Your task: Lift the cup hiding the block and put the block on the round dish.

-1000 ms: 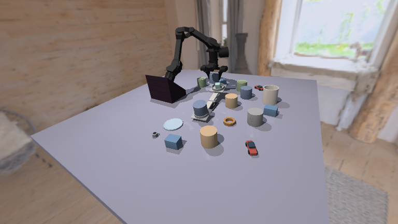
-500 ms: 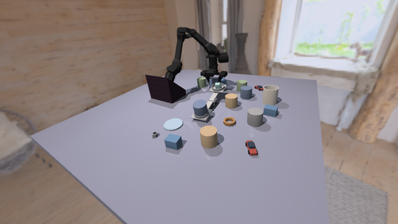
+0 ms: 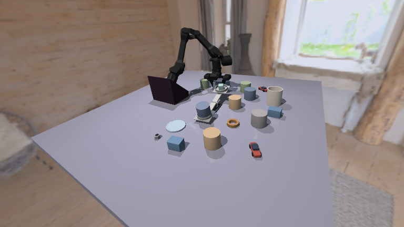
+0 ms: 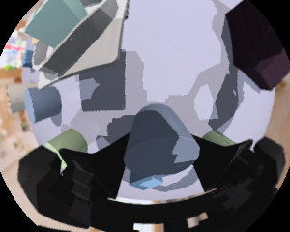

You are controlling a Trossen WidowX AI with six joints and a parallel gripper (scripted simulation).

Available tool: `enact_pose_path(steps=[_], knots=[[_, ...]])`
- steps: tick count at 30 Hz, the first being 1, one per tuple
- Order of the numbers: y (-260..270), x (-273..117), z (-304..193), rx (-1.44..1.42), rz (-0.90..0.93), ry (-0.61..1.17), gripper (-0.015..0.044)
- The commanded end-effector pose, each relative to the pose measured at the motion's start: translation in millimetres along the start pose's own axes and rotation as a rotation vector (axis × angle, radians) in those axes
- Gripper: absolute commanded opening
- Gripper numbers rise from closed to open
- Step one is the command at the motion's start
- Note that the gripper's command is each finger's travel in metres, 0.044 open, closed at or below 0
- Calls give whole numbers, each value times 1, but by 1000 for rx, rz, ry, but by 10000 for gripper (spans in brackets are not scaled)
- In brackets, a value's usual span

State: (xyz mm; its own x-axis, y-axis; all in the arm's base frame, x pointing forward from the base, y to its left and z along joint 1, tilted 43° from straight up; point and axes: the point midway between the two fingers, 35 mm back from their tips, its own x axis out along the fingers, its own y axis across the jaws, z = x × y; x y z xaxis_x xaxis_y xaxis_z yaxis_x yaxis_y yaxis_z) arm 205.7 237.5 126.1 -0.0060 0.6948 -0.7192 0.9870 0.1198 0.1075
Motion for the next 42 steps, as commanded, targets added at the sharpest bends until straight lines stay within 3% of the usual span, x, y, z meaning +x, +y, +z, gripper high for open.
enact_pose_path(steps=[1, 16, 20, 25, 32, 42], knots=[[0, 0, 0, -2, 0, 0, 53], [1, -9, 0, -1, 0, -2, 440], [0, -52, 2, 3, 1, -9, 440], [0, -54, 2, 4, 1, -9, 440], [19, -67, 10, -77, 65, -4, 260], [54, -86, 67, -201, 47, -60, 260]])
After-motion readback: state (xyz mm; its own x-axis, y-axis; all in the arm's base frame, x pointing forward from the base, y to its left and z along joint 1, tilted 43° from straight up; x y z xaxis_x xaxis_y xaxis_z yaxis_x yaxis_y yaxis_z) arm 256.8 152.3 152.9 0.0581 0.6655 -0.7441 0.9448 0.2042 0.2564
